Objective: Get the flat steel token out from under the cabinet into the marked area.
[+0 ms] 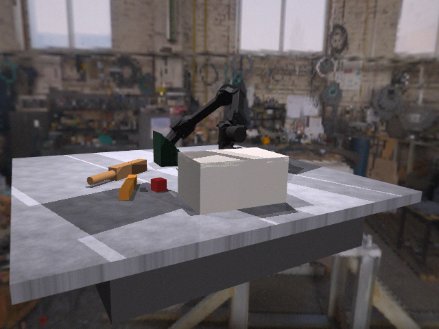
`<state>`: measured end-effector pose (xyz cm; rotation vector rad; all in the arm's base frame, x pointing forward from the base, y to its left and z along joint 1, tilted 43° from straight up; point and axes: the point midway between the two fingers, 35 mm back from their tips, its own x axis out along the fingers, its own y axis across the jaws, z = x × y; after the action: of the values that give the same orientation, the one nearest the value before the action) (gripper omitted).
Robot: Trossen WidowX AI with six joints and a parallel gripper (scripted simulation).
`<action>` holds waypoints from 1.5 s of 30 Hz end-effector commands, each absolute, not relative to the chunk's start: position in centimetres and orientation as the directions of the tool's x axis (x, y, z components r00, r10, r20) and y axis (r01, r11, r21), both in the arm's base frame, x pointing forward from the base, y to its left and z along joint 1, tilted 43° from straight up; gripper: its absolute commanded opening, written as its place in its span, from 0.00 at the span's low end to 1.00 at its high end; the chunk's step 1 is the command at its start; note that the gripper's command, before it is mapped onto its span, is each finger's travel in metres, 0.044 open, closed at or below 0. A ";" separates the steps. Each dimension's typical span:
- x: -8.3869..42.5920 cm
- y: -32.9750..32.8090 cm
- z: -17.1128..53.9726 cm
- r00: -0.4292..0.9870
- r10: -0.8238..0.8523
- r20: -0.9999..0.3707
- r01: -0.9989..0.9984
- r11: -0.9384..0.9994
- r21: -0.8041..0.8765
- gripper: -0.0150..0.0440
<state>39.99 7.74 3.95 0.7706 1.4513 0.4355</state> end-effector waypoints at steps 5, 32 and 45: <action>39.9 7.4 3.5 0.102 0.681 -0.725 0.187 0.703 0.687 0.25; 37.9 8.0 3.8 0.101 0.682 -0.725 0.188 0.702 0.687 0.25; 36.6 8.4 3.9 0.100 0.682 -0.725 0.188 0.702 0.687 0.25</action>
<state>37.24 8.17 4.00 0.7584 1.4494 0.4277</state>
